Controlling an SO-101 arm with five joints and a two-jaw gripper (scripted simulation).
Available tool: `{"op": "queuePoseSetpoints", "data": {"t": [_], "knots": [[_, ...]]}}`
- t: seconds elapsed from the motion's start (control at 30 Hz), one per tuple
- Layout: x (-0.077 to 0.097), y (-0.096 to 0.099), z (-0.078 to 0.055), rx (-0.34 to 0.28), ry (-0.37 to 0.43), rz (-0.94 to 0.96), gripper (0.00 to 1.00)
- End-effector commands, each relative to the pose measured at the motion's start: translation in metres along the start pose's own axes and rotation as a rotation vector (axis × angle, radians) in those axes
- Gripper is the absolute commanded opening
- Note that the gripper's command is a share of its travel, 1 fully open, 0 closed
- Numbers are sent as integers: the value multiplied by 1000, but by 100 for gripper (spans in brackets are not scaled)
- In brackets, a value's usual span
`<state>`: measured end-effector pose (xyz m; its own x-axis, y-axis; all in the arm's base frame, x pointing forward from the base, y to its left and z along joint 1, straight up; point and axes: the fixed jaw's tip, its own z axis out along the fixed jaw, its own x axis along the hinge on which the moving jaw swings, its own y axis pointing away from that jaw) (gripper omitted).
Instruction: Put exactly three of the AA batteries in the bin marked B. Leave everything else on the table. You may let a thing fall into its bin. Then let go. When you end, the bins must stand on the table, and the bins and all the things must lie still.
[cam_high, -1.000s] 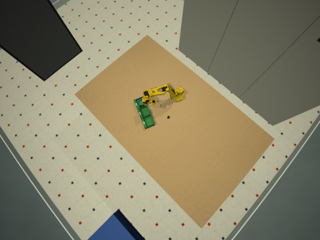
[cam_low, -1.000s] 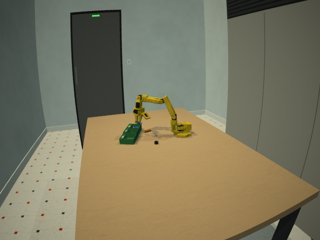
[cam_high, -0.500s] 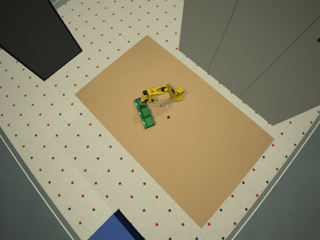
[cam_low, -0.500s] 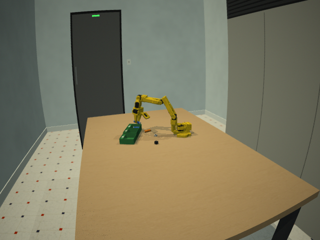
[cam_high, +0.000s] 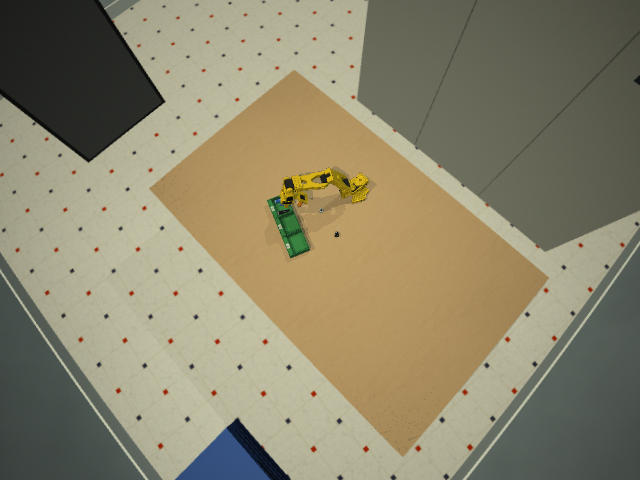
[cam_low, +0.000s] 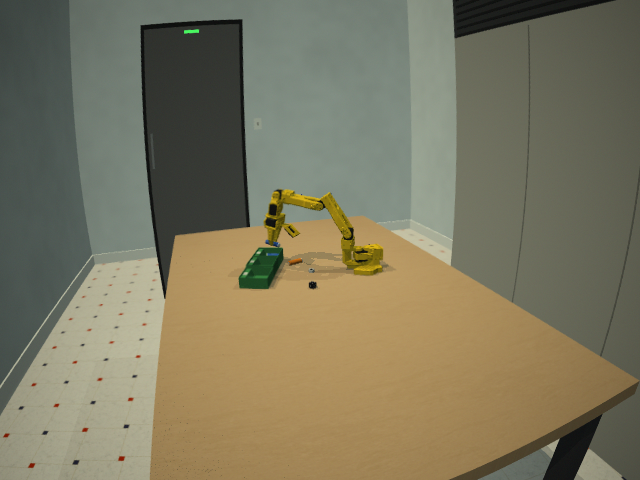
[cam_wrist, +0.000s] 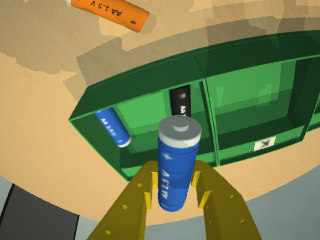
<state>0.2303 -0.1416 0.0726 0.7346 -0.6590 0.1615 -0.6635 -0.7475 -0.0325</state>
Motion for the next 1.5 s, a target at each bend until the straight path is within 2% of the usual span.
{"op": "queuePoseSetpoints", "data": {"t": [0.0, 0.3, 1.03, 1.07, 1.47], "knots": [[17, 4, -11, 10, 87, -65, 0], [26, 10, -10, 2, 116, -158, 0], [26, 11, -10, 1, 117, -160, 0], [33, 14, -19, 1, 173, -145, 0], [33, 14, -19, 1, 173, -145, 0]]}}
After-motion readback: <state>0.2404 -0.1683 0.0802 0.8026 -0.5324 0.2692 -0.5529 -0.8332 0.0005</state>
